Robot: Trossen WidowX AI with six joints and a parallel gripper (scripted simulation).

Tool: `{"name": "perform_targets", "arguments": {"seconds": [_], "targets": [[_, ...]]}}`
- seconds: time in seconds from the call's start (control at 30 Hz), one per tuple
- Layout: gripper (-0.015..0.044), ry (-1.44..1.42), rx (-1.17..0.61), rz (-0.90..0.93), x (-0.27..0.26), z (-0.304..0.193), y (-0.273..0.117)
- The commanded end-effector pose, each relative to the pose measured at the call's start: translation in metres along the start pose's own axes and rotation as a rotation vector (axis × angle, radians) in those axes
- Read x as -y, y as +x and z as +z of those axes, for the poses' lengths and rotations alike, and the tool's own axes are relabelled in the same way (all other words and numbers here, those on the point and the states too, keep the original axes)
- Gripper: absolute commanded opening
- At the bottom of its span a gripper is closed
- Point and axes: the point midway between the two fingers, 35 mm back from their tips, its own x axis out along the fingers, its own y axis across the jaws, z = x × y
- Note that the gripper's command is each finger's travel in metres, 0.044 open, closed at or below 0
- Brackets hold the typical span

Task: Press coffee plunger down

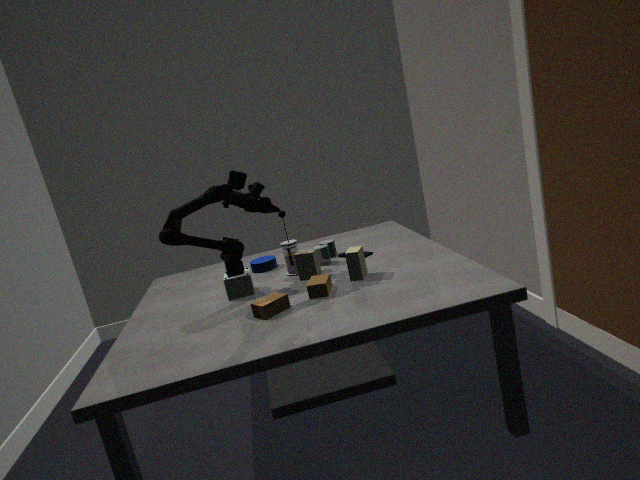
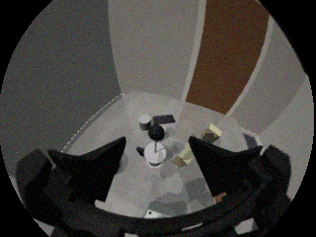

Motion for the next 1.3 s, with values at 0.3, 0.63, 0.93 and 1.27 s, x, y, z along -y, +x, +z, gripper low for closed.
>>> {"name": "perform_targets", "arguments": {"seconds": [0.3, 0.63, 0.93, 1.27], "targets": [[0.044, 0.006, 0.005, 0.008, -0.001, -0.002, 0.016], [0.044, 0.006, 0.006, 0.007, -0.001, -0.002, 0.033], [0.0387, 0.007, 0.007, 0.006, -0.001, -0.003, 0.041], [0.0125, 0.007, 0.007, 0.006, -0.001, -0.003, 0.041]]}}
